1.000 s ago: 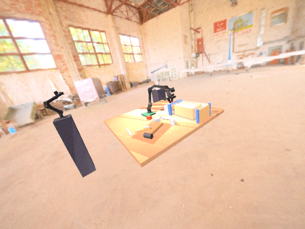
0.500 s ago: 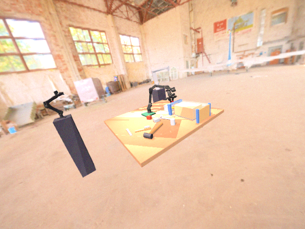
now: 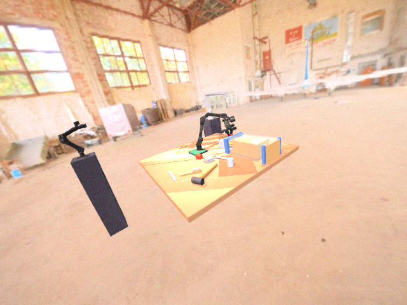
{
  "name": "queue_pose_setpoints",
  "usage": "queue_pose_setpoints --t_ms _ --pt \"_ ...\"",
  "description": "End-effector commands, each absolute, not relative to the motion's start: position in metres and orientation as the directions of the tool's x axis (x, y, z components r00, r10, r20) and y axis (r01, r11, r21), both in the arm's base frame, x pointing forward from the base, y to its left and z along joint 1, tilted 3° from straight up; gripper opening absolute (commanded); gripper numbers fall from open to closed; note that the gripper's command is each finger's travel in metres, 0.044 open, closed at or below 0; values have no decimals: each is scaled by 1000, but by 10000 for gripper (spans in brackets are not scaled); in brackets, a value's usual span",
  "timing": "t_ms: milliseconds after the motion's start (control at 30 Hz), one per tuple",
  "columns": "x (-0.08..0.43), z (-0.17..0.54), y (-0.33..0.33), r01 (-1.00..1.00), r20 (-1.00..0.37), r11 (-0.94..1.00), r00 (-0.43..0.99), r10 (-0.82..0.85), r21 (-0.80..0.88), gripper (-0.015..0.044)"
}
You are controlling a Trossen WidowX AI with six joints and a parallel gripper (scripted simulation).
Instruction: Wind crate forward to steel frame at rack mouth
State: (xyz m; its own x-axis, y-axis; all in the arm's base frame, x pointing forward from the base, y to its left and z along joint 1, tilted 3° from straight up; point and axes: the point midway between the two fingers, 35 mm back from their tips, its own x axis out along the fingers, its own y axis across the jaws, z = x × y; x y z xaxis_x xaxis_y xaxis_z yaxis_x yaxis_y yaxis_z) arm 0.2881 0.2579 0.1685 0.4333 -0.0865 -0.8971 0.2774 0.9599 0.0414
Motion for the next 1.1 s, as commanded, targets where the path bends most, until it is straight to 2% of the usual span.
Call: queue_pose_setpoints --t_ms 0,1067 --pt "280 167 280 248 -903 966 427 -44 71 0" --pt "254 169 313 249 -904 966 425 -41 73 0"
